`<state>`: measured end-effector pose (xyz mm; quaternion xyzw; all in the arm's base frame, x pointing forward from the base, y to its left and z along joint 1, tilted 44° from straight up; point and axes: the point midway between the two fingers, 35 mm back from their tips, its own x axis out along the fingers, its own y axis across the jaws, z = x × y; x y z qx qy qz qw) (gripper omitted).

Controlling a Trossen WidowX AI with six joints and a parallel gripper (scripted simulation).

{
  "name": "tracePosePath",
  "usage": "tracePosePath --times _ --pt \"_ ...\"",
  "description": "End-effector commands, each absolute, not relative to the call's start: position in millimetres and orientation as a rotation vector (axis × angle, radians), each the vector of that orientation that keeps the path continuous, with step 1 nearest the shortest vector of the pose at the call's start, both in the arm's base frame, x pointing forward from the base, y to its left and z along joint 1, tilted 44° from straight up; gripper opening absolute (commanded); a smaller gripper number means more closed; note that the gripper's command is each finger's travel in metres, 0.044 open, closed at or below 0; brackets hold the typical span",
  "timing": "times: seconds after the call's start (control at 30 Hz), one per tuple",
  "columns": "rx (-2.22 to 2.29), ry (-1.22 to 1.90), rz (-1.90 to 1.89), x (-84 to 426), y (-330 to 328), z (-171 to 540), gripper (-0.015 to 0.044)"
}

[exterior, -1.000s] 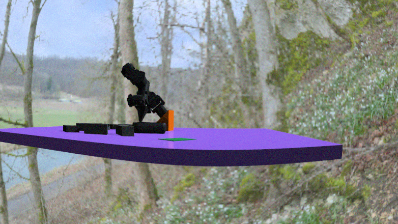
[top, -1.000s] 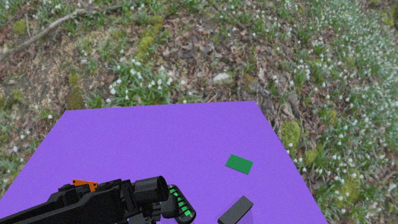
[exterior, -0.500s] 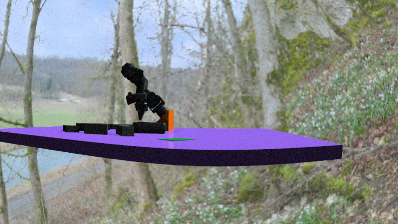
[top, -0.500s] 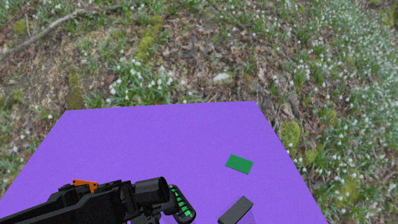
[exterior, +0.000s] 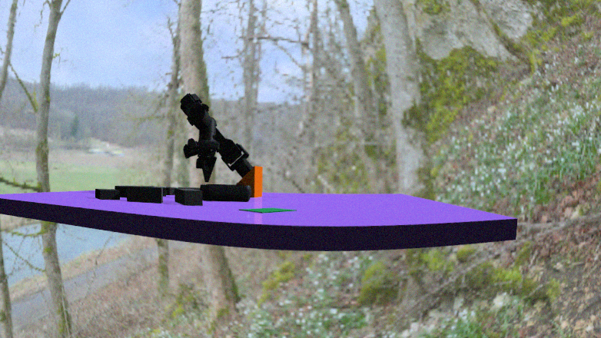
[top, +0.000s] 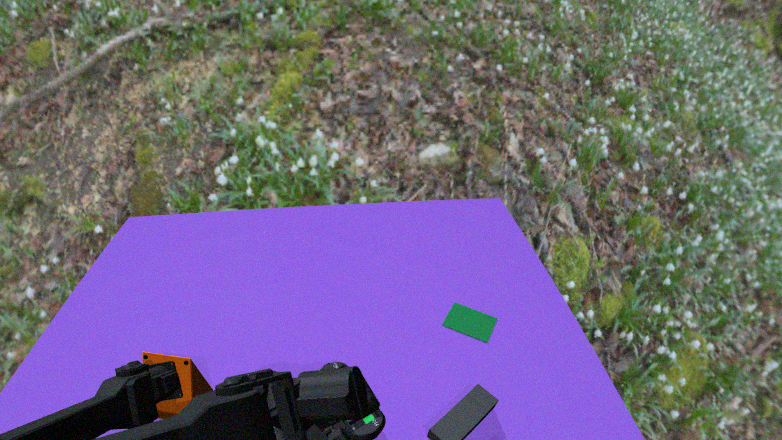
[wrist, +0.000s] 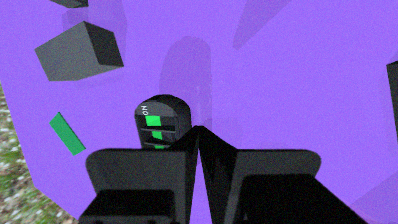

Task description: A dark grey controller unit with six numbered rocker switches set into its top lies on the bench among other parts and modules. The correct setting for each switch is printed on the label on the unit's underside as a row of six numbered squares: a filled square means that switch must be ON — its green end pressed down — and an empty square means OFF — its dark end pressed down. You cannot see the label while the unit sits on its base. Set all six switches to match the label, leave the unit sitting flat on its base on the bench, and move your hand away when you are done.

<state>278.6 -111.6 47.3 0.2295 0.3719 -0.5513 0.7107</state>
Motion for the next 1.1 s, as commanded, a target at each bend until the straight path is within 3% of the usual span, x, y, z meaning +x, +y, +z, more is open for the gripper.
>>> tracePosePath --times 0.0,1.07 --pt "0.503 0.84 -1.213 280 -116 43 0.0" --pt "0.459 0.896 -1.184 274 -145 12 0.0"
